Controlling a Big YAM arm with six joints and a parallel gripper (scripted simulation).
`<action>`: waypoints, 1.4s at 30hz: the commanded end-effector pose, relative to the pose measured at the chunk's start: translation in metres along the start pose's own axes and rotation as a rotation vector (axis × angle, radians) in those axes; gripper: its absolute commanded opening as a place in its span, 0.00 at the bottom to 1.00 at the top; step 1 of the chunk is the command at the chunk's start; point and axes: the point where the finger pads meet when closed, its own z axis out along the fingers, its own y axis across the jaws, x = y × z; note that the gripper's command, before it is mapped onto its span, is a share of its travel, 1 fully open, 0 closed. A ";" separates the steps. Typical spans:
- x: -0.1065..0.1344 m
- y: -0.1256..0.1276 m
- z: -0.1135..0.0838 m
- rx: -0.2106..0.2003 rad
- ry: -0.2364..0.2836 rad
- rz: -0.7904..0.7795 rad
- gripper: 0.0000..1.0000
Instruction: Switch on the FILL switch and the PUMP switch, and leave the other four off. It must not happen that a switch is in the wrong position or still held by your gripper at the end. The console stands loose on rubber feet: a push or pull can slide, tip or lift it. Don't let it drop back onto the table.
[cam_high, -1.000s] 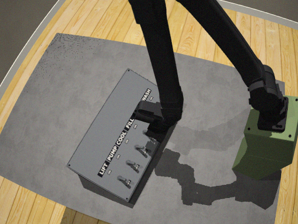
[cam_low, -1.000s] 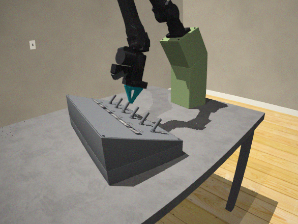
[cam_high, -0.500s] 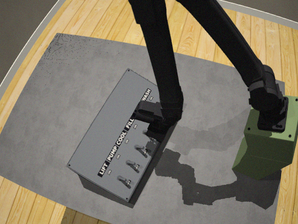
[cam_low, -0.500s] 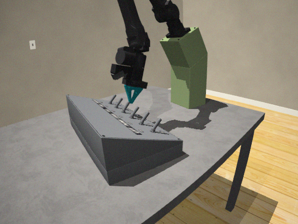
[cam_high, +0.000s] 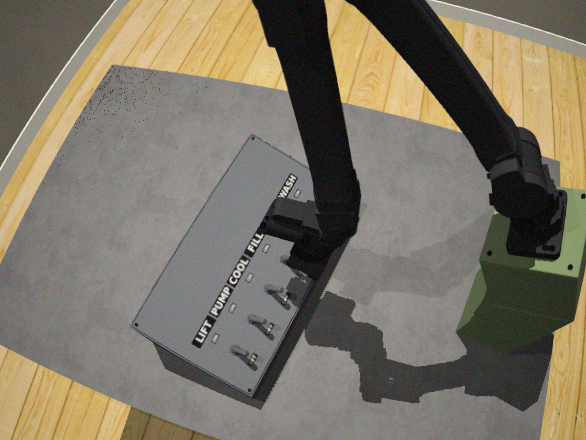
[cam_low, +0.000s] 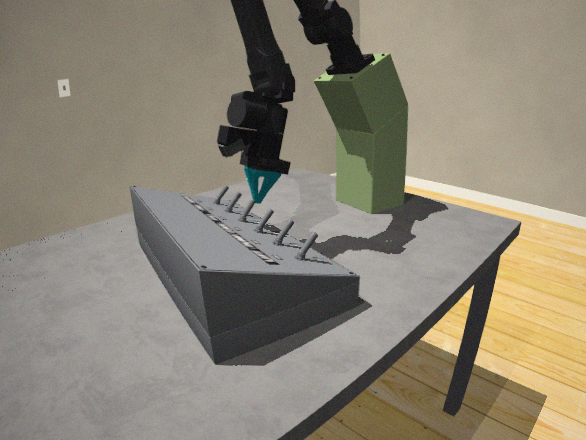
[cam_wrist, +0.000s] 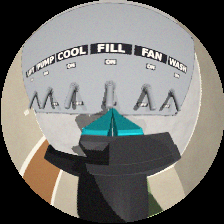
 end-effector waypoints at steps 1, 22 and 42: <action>-0.069 0.000 -0.003 -0.003 -0.140 0.046 0.00; -0.071 0.006 -0.004 -0.012 -0.126 0.031 0.00; -0.075 0.004 -0.004 -0.011 -0.132 0.036 0.00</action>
